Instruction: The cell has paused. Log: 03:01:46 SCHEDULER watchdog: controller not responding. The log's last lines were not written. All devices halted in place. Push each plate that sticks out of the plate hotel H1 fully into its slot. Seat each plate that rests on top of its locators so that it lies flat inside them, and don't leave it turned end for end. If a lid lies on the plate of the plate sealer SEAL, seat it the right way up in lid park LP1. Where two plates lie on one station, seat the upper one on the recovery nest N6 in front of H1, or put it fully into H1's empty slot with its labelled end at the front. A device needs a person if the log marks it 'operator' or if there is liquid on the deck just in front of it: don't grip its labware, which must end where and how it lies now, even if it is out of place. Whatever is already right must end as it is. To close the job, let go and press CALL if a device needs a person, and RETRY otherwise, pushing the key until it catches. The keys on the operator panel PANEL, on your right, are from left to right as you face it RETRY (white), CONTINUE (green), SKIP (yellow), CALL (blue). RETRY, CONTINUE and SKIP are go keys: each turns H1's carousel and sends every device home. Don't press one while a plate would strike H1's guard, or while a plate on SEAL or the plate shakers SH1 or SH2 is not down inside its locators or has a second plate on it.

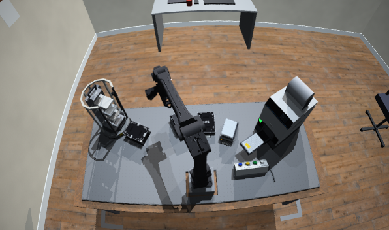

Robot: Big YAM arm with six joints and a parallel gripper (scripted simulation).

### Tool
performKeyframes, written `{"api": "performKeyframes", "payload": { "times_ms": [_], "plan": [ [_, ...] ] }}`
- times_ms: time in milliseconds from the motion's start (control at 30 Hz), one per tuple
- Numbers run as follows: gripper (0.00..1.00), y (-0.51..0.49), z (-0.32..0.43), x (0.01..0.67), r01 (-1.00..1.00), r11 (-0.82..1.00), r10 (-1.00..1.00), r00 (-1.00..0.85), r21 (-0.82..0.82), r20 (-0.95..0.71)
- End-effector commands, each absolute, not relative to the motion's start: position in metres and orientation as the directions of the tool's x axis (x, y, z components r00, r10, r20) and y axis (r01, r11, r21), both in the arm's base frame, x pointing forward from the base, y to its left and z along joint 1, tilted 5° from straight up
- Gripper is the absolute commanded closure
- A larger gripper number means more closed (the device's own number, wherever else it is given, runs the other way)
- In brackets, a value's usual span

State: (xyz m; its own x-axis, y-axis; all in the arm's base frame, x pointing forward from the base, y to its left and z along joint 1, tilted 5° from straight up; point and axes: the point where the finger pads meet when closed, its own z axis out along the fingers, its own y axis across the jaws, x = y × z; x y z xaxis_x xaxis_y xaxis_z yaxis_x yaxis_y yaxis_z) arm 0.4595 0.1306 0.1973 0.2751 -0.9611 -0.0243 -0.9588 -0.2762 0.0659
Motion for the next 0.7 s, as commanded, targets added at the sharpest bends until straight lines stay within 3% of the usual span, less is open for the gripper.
{"api": "performKeyframes", "payload": {
  "times_ms": [0,433,667],
  "plan": [
    [0.0,0.126,0.224,0.476,-0.961,-0.274,-0.962,0.274,0.027,-0.024],
    [0.0,0.125,0.265,0.475,-0.962,-0.274,-0.961,0.274,0.013,-0.024],
    [0.0,0.124,0.251,0.47,-0.961,-0.274,-0.962,0.273,0.047,-0.025]
  ]
}}
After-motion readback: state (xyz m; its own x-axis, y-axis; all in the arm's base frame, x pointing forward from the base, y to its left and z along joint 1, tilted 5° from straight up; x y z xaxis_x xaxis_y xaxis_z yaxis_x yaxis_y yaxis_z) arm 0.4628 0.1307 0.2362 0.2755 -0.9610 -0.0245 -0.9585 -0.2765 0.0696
